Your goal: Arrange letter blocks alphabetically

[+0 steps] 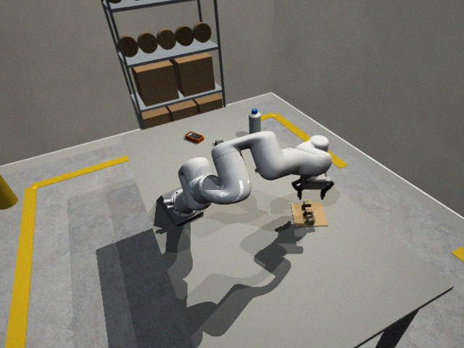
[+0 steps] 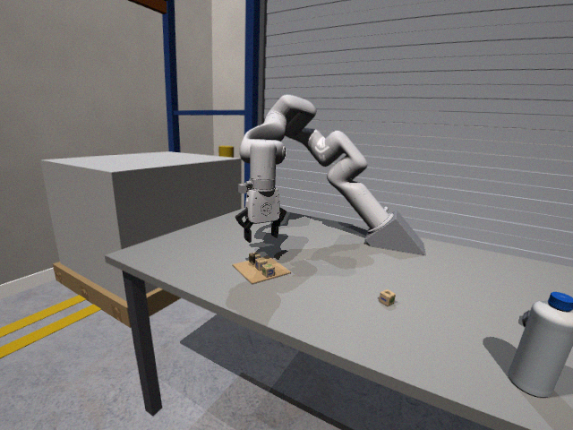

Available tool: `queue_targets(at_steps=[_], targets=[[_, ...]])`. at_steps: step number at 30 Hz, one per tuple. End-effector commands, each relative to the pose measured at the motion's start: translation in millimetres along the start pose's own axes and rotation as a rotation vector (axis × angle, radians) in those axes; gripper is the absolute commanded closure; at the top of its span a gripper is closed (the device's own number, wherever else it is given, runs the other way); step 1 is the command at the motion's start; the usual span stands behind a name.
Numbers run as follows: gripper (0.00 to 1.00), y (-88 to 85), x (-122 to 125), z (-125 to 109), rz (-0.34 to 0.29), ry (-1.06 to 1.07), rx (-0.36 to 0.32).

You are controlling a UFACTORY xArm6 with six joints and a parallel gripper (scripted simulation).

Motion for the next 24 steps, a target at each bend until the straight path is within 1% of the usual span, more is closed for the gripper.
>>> queue_targets(at_steps=[1, 15, 19, 24], targets=[[0.0, -1.2, -0.9, 0.0, 0.003, 0.001, -0.001], [0.0, -2.9, -0.9, 0.0, 0.003, 0.001, -0.001], [0.0, -11.8, -0.9, 0.0, 0.003, 0.001, -0.001], [0.0, -33.6, -0.9, 0.0, 0.003, 0.001, -0.002]])
Point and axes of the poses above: the point where the finger pads meet when closed, its own y axis out along the fingers, its own x axis across the jaws, z = x × y, the point moved 1 cm from there along -y, back along the fingers, and after that the axes turned 4 degrees about -y, right-handed, at the moved point
